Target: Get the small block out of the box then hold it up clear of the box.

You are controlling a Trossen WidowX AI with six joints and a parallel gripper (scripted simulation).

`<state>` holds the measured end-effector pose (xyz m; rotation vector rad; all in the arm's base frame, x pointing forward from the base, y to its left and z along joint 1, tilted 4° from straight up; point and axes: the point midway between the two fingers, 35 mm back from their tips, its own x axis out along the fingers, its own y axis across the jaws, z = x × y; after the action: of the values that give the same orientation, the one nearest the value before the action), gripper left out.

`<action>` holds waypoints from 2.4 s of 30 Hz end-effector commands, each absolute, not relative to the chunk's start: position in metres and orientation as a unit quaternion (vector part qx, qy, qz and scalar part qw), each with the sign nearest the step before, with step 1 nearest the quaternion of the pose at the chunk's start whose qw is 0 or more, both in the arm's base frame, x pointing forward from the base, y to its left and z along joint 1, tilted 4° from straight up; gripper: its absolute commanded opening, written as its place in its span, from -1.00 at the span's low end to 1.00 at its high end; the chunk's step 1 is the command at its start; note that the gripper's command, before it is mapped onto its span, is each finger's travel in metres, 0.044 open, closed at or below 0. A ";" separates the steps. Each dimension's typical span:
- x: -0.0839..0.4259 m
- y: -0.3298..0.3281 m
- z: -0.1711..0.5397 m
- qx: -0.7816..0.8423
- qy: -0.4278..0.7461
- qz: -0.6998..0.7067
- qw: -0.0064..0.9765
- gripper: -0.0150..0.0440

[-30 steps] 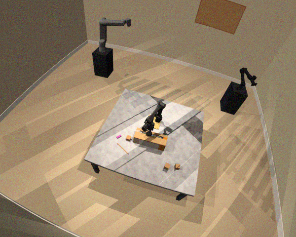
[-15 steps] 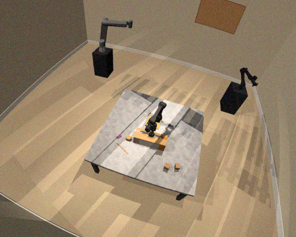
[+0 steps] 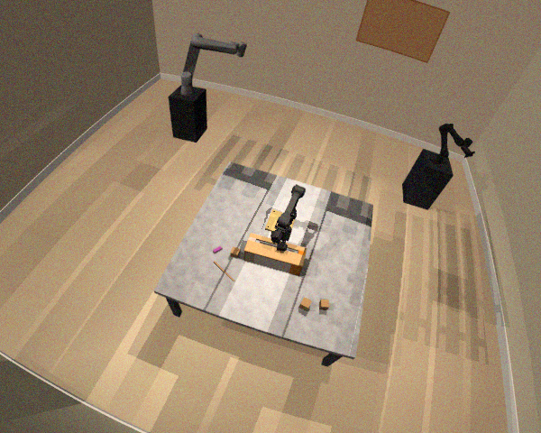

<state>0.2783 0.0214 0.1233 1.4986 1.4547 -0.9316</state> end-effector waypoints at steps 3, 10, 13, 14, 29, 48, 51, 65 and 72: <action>0.277 0.036 0.123 0.597 0.581 -0.370 0.411 0.86; 0.277 0.051 0.124 0.597 0.582 -0.370 0.410 0.86; 0.276 0.057 0.124 0.597 0.582 -0.370 0.410 0.86; 0.276 0.059 0.124 0.597 0.582 -0.370 0.410 0.86; 0.276 0.089 0.127 0.598 0.582 -0.369 0.409 0.86; 0.279 0.094 0.192 0.581 0.575 -0.336 0.468 0.60; 0.276 0.098 0.192 0.514 0.605 -0.268 0.546 0.47; 0.258 0.112 0.192 -0.002 0.615 0.142 0.776 0.47; 0.252 0.117 0.193 -0.208 0.553 0.271 0.760 0.47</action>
<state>0.2645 0.1090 0.1960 0.3563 1.3914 0.0725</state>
